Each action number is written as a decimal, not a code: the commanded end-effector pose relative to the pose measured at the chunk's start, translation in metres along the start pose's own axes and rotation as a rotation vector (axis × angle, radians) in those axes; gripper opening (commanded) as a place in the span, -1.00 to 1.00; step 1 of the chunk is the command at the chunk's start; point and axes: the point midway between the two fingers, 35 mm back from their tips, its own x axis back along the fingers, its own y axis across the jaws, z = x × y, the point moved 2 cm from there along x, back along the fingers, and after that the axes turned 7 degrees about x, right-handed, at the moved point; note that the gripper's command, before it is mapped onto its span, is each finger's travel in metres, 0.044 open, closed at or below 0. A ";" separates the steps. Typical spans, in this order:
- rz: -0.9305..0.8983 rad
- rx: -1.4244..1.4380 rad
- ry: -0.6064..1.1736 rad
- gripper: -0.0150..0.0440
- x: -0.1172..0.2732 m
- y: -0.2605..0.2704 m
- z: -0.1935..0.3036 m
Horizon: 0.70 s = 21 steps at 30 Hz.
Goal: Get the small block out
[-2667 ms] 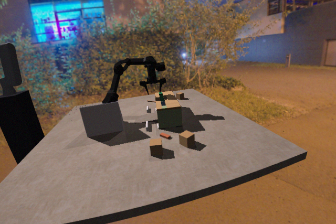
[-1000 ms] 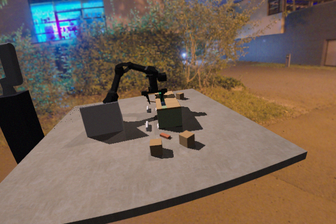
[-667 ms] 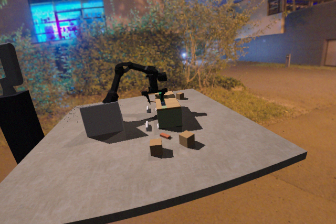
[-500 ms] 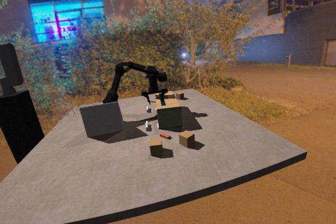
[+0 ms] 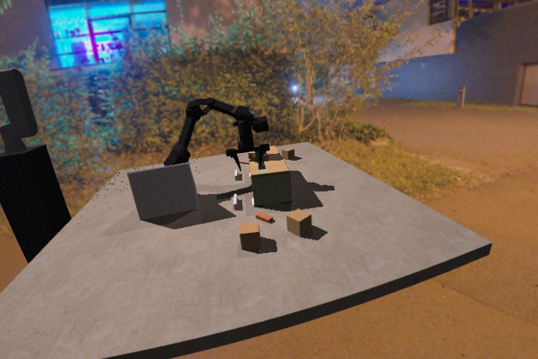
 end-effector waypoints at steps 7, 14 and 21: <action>-0.013 0.001 0.004 0.86 -0.013 0.006 0.027; -0.013 0.000 0.005 0.86 -0.019 0.008 0.045; -0.013 0.000 0.006 0.86 -0.026 0.011 0.063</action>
